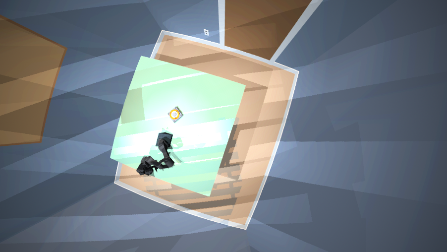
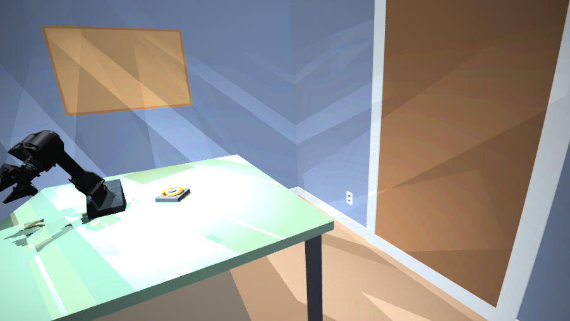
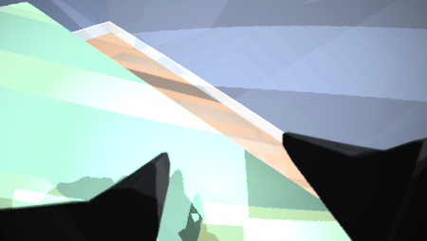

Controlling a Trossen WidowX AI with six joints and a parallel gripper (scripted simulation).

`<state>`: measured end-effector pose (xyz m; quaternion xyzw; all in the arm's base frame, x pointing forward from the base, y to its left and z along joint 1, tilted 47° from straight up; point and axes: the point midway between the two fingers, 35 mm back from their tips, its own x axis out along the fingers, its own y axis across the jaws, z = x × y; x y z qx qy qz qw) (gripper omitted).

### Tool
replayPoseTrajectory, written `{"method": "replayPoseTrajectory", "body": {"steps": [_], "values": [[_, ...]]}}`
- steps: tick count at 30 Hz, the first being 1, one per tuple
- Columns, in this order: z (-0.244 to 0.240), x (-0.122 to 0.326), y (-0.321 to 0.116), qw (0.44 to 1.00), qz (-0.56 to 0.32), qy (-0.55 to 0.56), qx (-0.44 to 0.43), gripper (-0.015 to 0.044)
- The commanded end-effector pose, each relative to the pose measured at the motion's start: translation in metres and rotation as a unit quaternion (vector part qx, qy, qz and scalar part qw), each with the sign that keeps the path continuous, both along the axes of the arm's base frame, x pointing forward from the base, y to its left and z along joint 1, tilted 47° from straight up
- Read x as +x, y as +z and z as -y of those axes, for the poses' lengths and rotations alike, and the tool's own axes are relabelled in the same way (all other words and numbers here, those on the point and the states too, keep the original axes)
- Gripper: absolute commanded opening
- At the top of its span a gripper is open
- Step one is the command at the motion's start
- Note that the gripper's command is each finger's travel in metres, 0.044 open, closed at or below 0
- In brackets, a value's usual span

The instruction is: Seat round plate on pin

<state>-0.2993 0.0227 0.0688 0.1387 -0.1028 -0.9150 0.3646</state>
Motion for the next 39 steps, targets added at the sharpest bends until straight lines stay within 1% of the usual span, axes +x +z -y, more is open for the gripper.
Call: {"method": "replayPoseTrajectory", "body": {"steps": [1,2,4,8,10,12,15,16,18,19,24,26,29,32,33,34,39], "values": [[-0.003,-0.001,-0.001,1.000,0.004,-0.007,0.000,0.0374],[-0.014,-0.002,-0.003,0.999,0.017,-0.029,0.000,0.0347],[-0.052,-0.003,-0.013,0.992,0.063,-0.110,-0.003,0.0295],[-0.135,0.015,-0.033,0.946,0.161,-0.280,-0.021,0.0190],[-0.148,0.021,-0.037,0.935,0.177,-0.307,-0.026,0.0137],[-0.182,0.040,-0.046,0.899,0.218,-0.377,-0.039,0.0085],[-0.229,0.082,-0.059,0.828,0.280,-0.481,-0.066,0.0006],[-0.241,0.097,-0.063,0.803,0.298,-0.510,-0.075,0.0000],[-0.248,0.108,-0.065,0.789,0.306,-0.527,-0.077,0.0000],[-0.257,0.122,-0.069,0.770,0.317,-0.548,-0.081,0.0000],[-0.290,0.207,-0.084,0.641,0.384,-0.653,-0.122,0.0000],[-0.292,0.220,-0.085,0.620,0.391,-0.668,-0.130,0.0000],[-0.297,0.277,-0.088,0.525,0.419,-0.722,-0.169,0.0000],[-0.291,0.331,-0.091,0.423,0.454,-0.757,-0.203,0.0000],[-0.290,0.334,-0.091,0.416,0.457,-0.759,-0.205,0.0000],[-0.287,0.345,-0.091,0.394,0.464,-0.765,-0.212,0.0000],[-0.242,0.440,-0.088,0.188,0.517,-0.788,-0.275,0.0000]]}}
